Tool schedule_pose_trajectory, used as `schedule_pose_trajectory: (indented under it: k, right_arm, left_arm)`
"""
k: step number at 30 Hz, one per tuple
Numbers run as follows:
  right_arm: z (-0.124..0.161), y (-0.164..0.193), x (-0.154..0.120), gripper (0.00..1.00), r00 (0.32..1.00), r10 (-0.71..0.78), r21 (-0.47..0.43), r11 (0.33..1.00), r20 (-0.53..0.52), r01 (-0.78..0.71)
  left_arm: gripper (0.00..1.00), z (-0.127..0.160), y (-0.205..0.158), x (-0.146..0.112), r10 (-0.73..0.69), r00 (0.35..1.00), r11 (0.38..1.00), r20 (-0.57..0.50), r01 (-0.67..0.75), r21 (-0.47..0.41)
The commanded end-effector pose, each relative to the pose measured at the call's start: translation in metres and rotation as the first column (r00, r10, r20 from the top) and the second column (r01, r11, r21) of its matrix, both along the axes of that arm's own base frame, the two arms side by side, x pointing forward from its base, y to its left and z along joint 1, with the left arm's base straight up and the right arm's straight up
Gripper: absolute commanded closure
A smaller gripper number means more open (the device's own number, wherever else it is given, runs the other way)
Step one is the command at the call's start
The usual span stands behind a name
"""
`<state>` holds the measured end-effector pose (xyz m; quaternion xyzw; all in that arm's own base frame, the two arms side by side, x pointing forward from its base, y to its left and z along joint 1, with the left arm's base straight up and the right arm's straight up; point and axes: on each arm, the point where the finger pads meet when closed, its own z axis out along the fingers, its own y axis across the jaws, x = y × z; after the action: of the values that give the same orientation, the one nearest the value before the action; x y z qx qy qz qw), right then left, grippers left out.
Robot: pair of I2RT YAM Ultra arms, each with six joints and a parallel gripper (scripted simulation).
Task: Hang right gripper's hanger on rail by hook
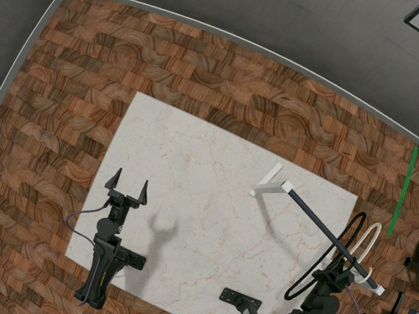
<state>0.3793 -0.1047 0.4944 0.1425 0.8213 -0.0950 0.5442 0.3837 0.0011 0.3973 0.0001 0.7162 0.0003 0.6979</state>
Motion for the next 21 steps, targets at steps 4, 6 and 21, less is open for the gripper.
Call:
schedule_pose_trajectory:
  k: [4, 6, 21]
  right_arm:
    - [0.028, -0.006, 0.008, 0.98, 0.99, -0.006, -0.04, 0.999, 0.142, 0.012]
    - [0.021, -0.008, 0.013, 0.98, 0.989, -0.006, -0.043, 0.999, 0.149, 0.012]
    - [-0.018, -0.009, 0.02, 0.98, 0.997, -0.01, -0.023, 1.0, 0.072, 0.011]
  left_arm:
    - [0.0, 0.01, 0.0, -0.002, 0.0, 1.0, 1.0, 0.026, 0.0, -0.001]
    - [0.0, 0.01, 0.0, -0.002, 0.0, 1.0, 1.0, 0.026, 0.0, -0.001]
    - [0.0, 0.01, 0.0, -0.002, 0.0, 1.0, 1.0, 0.026, 0.0, -0.001]
